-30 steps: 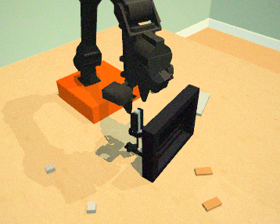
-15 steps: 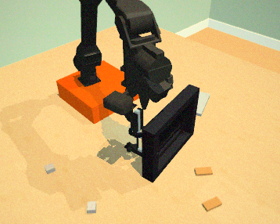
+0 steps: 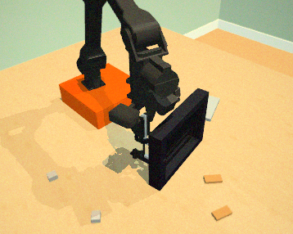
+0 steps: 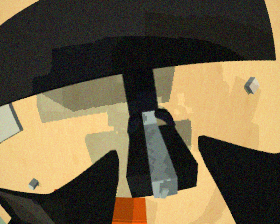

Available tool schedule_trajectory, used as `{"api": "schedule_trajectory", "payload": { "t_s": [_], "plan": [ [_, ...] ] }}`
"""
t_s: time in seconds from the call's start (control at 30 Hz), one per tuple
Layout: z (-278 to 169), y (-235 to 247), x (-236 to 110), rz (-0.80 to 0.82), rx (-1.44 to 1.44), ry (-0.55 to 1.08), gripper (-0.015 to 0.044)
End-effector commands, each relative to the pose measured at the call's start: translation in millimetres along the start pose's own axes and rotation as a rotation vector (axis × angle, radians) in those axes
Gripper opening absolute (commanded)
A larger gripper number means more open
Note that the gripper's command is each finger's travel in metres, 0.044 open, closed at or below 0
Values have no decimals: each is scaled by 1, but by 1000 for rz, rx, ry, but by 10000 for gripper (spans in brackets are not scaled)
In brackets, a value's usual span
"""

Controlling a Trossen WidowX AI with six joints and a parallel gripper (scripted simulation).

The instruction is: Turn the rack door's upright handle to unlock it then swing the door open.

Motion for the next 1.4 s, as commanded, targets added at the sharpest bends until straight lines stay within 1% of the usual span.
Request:
{"api": "schedule_trajectory", "payload": {
  "t_s": [0.0, 0.1, 0.33, 0.77, 0.93, 1.37],
  "plan": [
    [0, 1, 10, 9, -2, 6, 292],
    [-1, 1, 12, 9, -2, 6, 292],
    [-1, 1, 12, 9, -2, 6, 109],
    [-1, 1, 12, 9, -2, 6, 22],
    [-1, 1, 12, 9, 30, 6, 21],
    [-1, 1, 12, 7, 662, 9, 21]
  ]
}}
Point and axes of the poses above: the point midway between the two fingers, 35 mm back from their tips, its own x axis out along the fingers, its own y axis across the jaws, z = x × y, the point moved 9 cm from there along -x, back along the fingers, and after that the axes turned 4 degrees about -x, right-handed, at the moved point
